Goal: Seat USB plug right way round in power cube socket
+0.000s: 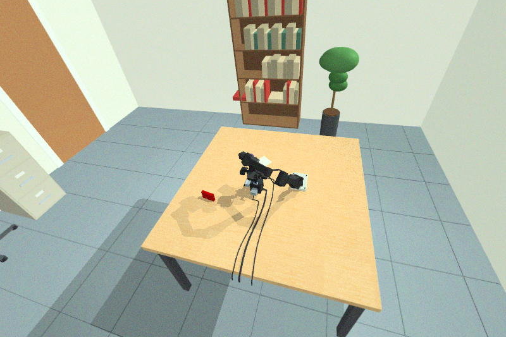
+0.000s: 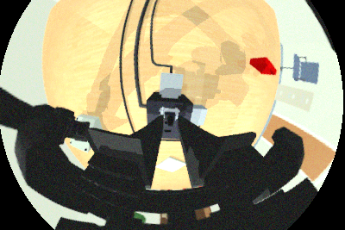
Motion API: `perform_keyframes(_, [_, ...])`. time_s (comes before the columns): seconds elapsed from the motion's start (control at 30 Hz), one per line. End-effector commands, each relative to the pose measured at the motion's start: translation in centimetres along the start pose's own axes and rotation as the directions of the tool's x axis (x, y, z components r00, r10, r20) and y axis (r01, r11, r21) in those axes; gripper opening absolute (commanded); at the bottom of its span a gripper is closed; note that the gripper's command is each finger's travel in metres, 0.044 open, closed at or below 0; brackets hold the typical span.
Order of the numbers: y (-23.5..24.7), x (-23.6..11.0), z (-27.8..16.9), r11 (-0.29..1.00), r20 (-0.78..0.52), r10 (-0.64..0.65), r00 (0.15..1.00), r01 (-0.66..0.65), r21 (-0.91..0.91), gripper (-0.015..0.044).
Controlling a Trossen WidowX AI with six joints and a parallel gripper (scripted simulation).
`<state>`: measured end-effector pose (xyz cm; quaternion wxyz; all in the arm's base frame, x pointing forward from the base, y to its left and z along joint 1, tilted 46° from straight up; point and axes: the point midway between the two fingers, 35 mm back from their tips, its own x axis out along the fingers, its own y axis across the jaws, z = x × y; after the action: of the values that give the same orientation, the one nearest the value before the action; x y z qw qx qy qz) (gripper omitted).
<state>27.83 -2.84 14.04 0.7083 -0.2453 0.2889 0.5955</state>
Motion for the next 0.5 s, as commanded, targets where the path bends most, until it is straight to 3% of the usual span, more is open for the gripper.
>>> perform_keyframes(0.0, [0.01, -0.01, 0.0, 1.0, 0.0, 0.0, 1.0, 0.0, 0.001, 0.0095])
perform_keyframes(0.47, [0.0, -0.41, 0.0, 1.0, 0.0, 0.0, 1.0, 0.0, 0.0, 0.0095])
